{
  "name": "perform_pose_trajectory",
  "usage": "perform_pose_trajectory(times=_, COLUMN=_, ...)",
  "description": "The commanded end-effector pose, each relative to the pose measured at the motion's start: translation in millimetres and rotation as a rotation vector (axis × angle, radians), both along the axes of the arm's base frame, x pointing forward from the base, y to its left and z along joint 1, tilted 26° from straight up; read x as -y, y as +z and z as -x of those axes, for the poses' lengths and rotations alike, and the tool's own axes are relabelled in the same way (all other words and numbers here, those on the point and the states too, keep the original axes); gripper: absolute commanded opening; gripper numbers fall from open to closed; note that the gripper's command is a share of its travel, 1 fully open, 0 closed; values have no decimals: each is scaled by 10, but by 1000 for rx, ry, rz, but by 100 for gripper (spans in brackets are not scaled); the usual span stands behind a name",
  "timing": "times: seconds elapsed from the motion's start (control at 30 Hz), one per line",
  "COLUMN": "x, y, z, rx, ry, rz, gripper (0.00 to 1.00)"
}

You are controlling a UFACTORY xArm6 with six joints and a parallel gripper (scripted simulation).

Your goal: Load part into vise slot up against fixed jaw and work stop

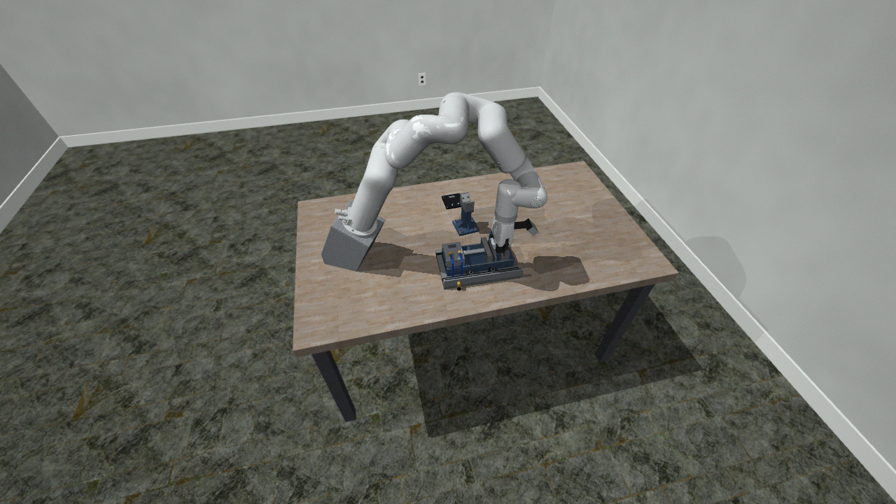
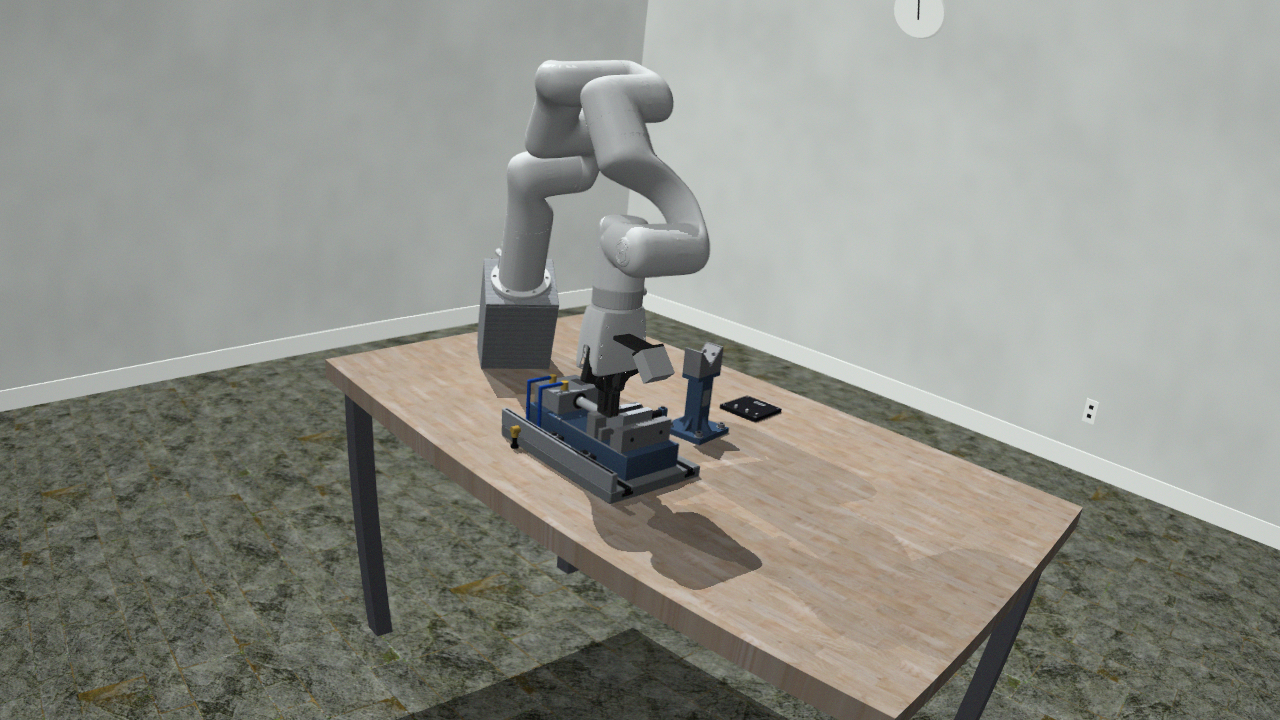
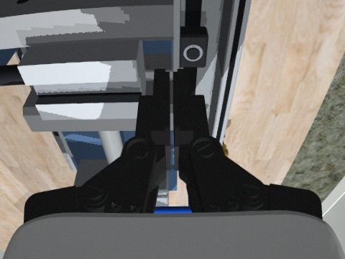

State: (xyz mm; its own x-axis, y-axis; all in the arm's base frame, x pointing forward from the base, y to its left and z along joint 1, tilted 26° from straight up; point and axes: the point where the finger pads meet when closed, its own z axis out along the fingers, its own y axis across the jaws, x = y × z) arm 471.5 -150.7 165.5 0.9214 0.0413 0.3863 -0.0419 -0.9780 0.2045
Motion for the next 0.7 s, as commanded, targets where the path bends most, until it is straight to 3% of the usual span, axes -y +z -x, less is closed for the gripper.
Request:
perform_pose_trajectory(times=0.0, x=1, y=11, z=-9, rx=3, ry=0, rz=1, gripper=0)
perform_pose_trajectory(times=0.67, x=12, y=-34, z=-28, rx=3, ry=0, rz=1, gripper=0)
